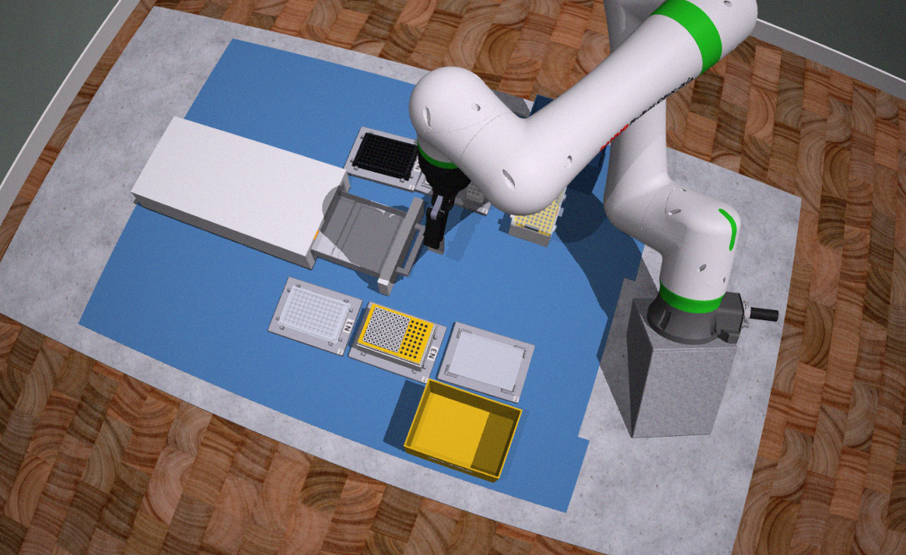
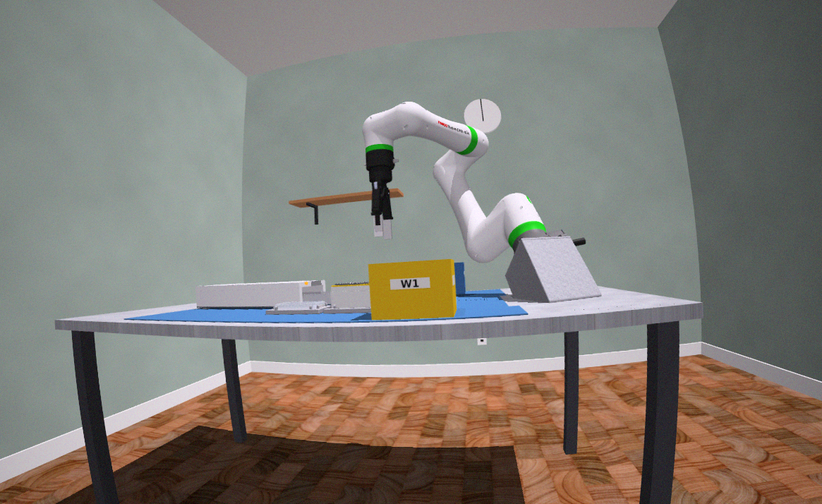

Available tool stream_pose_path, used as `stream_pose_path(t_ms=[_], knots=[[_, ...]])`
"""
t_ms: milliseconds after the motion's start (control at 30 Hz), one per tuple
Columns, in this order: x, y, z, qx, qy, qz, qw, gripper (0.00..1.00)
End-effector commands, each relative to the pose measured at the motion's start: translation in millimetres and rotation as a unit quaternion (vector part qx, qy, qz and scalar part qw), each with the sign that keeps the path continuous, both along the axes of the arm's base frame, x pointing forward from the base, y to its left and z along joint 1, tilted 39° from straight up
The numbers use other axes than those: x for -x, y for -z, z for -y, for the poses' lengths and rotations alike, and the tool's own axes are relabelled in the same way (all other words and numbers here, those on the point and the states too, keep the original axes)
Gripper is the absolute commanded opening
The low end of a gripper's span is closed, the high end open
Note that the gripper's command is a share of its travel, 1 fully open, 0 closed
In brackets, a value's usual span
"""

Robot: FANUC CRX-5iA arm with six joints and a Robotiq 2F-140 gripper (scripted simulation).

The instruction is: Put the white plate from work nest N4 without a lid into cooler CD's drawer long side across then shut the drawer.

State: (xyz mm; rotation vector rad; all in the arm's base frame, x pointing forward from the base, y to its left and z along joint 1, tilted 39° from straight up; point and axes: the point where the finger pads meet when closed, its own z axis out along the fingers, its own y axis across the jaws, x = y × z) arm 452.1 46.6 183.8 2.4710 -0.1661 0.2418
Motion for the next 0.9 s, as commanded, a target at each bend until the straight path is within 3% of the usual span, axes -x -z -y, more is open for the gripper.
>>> stream_pose_path(t_ms=[0,867], knots=[[-11.3,8.9,7.7,0.000,0.000,0.000,1.000,0.87],[-75.3,62.2,55.5,0.000,0.000,0.000,1.000,0.87]])
